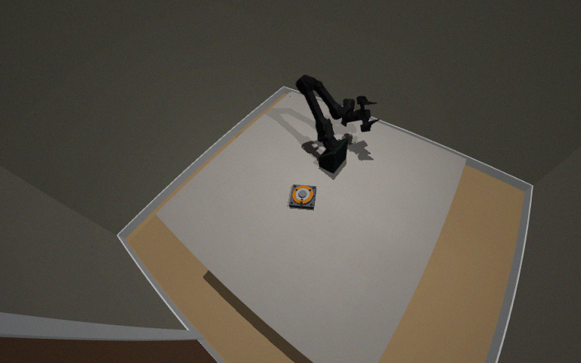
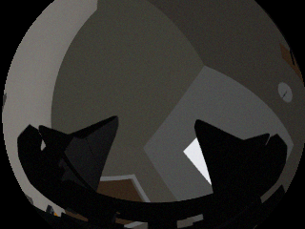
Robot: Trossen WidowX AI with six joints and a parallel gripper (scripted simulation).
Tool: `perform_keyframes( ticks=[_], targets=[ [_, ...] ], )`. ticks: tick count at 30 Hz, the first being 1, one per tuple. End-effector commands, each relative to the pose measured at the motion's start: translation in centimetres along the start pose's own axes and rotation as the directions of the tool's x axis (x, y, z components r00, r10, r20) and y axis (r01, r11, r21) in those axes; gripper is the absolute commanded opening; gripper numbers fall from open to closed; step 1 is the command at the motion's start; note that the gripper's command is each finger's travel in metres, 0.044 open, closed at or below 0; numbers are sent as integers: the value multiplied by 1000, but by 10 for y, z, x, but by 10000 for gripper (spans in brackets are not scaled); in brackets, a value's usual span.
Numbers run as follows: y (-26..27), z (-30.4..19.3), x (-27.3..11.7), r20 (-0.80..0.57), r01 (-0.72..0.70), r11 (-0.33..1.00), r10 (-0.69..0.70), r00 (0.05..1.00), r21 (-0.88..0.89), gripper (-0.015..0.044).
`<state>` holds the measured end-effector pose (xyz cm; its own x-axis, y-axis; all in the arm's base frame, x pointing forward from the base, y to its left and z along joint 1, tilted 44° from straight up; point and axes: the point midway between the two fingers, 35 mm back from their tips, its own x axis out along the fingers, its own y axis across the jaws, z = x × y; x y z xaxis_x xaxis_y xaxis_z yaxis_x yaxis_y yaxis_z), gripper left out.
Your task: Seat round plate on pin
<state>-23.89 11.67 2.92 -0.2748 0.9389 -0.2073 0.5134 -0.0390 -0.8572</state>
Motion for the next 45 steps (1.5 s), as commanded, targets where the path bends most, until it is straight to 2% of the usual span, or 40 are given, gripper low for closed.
perform_keyframes(
  ticks=[1,4,8,10,15,16,19,24,26,32,35,38,39,40,42,45],
  targets=[
    [-1,2,-1,8,3,1000,-3,1000,5,374],
    [-21,28,-22,114,42,996,-50,992,75,295],
    [-52,66,-70,294,69,978,-126,948,195,190],
    [-51,72,-79,332,73,981,-131,934,182,137],
    [-82,105,-157,549,46,953,-211,809,299,6],
    [-88,108,-173,585,33,947,-225,779,320,0],
    [-108,112,-183,606,38,945,-238,759,324,0],
    [-131,109,-275,757,-22,922,-304,578,387,0],
    [-133,107,-287,775,-45,916,-310,550,398,0],
    [-149,77,-389,894,-266,868,-342,291,419,0],
    [-152,68,-409,917,-328,860,-334,217,390,0],
    [-155,36,-463,937,-435,839,-347,37,328,0],
    [-155,35,-464,937,-437,838,-348,35,327,0],
    [-160,22,-484,934,-468,831,-355,-28,302,0],
    [-160,15,-489,936,-486,829,-347,-57,278,0],
    [-155,-20,-523,929,-530,830,-315,-192,172,0]
  ],
)
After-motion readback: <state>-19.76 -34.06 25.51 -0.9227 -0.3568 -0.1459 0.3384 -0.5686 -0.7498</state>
